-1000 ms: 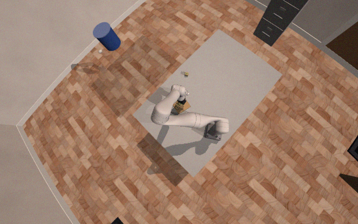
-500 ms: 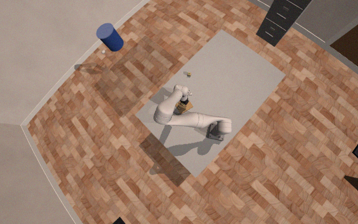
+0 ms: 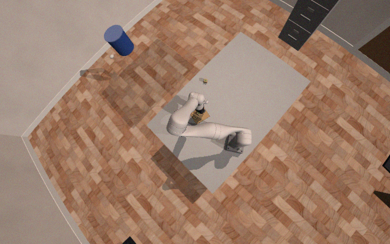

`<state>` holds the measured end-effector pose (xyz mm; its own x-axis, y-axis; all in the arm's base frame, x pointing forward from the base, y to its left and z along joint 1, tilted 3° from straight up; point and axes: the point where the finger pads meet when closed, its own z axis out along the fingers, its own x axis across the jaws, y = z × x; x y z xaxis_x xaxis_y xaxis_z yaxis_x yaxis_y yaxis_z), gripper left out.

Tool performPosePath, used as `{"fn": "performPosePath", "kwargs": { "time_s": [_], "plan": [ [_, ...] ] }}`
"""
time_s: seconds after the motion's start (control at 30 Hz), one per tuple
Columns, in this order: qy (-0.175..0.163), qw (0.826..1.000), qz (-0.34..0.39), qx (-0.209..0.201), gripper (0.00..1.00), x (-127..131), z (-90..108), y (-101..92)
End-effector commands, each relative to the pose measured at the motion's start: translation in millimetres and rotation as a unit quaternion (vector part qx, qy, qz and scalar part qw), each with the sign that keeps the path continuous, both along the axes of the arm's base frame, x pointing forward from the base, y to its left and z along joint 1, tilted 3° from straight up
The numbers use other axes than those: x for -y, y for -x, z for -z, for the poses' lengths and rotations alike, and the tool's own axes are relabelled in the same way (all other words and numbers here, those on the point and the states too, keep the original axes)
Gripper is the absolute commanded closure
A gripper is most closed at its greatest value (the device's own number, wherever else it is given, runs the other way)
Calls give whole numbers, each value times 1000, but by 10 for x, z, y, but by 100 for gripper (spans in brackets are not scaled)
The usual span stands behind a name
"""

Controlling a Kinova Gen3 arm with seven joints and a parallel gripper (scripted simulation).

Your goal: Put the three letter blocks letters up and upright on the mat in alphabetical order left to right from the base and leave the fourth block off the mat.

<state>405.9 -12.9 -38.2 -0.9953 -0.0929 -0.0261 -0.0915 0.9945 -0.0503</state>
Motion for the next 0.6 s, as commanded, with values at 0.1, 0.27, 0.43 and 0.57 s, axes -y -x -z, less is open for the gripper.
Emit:
{"fn": "performPosePath", "kwargs": {
  "time_s": [0.1, 0.27, 0.43, 0.57],
  "plan": [
    [0, 1000, 0, 1, 13, -1, -5, -5],
    [0, 1000, 0, 1, 13, -1, -13, -5],
    [0, 1000, 0, 1, 13, -6, -113, -2],
    [0, 1000, 0, 1, 13, -10, -190, 1]
  ]
}}
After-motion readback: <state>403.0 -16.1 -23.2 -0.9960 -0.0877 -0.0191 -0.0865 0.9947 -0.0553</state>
